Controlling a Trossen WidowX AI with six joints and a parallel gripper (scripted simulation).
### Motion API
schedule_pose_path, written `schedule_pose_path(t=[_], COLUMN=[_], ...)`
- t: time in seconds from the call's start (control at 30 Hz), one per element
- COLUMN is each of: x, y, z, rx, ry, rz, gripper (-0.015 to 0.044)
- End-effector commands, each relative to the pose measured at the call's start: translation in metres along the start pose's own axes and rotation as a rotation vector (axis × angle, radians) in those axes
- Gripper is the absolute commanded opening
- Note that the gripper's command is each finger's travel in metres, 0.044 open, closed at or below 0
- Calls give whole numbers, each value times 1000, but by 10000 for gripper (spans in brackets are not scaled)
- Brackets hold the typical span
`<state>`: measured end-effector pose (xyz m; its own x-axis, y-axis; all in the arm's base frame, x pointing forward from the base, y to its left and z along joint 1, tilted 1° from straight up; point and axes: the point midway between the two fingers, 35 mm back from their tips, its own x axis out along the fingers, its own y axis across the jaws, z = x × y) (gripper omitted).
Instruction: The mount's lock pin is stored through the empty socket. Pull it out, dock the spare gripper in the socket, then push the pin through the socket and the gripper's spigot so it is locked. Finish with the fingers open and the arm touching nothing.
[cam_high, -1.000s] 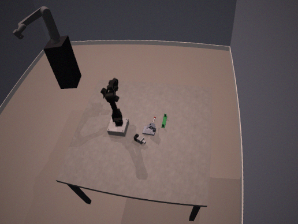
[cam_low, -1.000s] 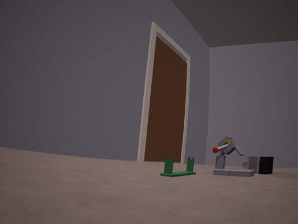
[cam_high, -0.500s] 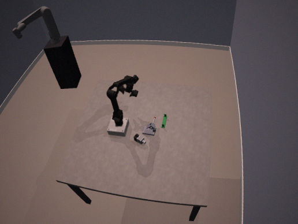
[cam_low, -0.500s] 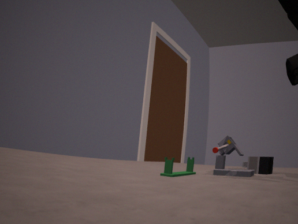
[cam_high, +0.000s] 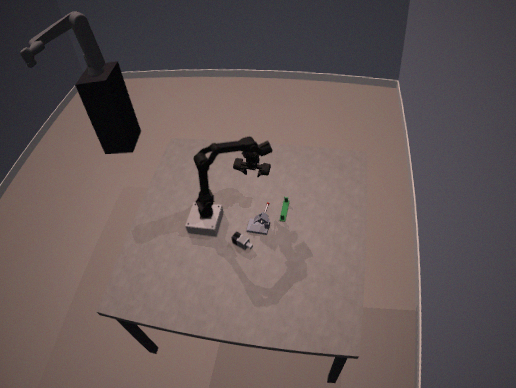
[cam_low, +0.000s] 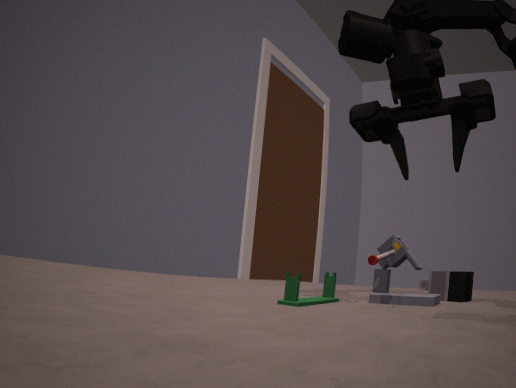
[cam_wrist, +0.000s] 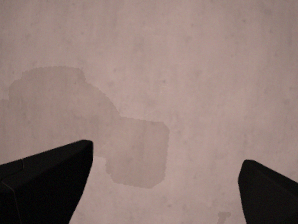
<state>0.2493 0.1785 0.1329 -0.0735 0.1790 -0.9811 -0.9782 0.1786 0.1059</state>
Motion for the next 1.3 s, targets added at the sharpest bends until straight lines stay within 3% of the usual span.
schedule_pose_path(t=[0.0,0.27,0.5,0.73,1.27], x=[-18,-43,-37,25,45], y=[-49,-98,-100,-105,-108], z=[-44,-124,-124,-127,-129], rx=[0,6,6,6,6], ry=[52,148,148,147,147], rz=[-69,-117,-118,-117,-117], gripper=[300,300,300,300,300])
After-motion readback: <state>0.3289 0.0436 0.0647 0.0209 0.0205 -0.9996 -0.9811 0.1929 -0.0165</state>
